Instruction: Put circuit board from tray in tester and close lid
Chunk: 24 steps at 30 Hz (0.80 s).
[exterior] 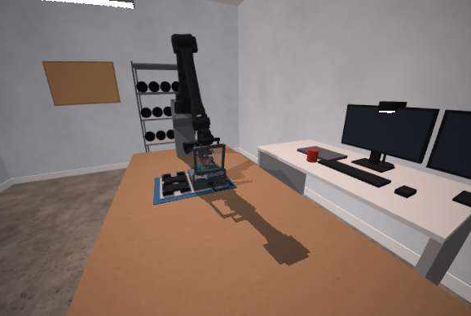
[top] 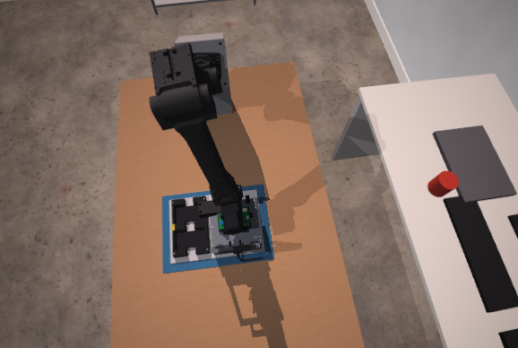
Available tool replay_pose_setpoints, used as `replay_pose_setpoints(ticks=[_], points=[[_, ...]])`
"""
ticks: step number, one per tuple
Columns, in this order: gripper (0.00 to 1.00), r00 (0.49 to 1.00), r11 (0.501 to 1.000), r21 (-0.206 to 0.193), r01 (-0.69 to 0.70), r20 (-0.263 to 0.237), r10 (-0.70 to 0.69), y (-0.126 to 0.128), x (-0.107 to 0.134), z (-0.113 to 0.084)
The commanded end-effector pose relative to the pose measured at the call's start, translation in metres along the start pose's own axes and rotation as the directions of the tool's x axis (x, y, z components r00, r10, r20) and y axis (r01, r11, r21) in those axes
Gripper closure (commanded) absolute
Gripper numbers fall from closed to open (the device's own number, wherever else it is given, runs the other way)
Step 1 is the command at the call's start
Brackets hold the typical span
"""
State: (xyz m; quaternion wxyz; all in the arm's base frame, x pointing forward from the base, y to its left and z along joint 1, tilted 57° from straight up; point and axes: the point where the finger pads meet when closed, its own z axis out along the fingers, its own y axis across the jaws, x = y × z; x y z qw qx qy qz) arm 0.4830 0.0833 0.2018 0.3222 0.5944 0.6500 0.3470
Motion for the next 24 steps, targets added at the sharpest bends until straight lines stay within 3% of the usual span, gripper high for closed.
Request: replay_pose_setpoints(ticks=[1,24], points=[[0.28,1.0,1.0,-0.018,0.006,0.006,-0.006,0.0125,-0.0051,0.0075],[0.28,1.0,1.0,-0.015,0.009,0.002,-0.009,0.0114,-0.0026,0.0082]])
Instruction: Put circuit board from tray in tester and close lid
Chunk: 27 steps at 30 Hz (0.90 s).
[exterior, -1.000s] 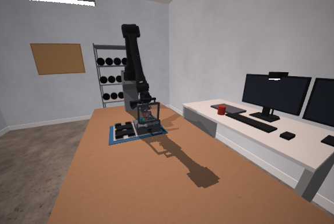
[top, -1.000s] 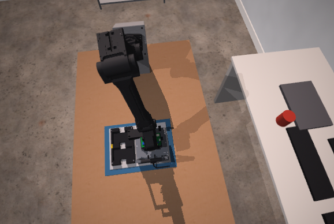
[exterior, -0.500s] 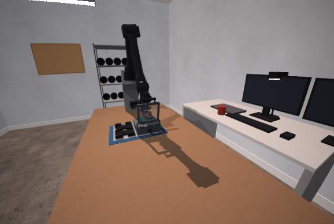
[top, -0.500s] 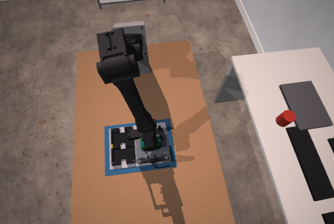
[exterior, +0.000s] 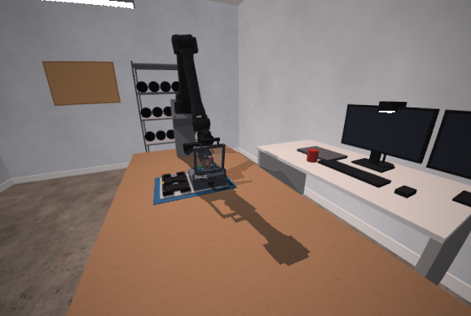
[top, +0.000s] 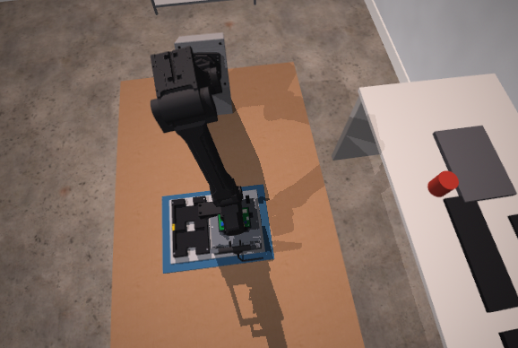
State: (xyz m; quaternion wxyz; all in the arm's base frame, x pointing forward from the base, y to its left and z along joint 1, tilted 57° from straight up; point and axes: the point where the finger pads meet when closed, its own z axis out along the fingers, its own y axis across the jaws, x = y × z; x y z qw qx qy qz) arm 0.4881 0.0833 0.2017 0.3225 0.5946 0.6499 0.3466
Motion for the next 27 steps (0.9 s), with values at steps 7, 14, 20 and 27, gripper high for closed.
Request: replay_pose_setpoints(ticks=[7,14,20,27], points=[[0.28,1.0,1.0,-0.017,0.009,0.001,-0.009,0.0093,-0.0022,0.0057],[0.28,1.0,1.0,-0.017,0.008,0.001,-0.008,0.009,-0.0024,0.0067],[0.08,1.0,1.0,-0.016,0.009,0.001,-0.009,0.0085,-0.0024,0.007],[0.08,1.0,1.0,-0.015,0.009,0.003,-0.009,0.0082,-0.0027,0.007]])
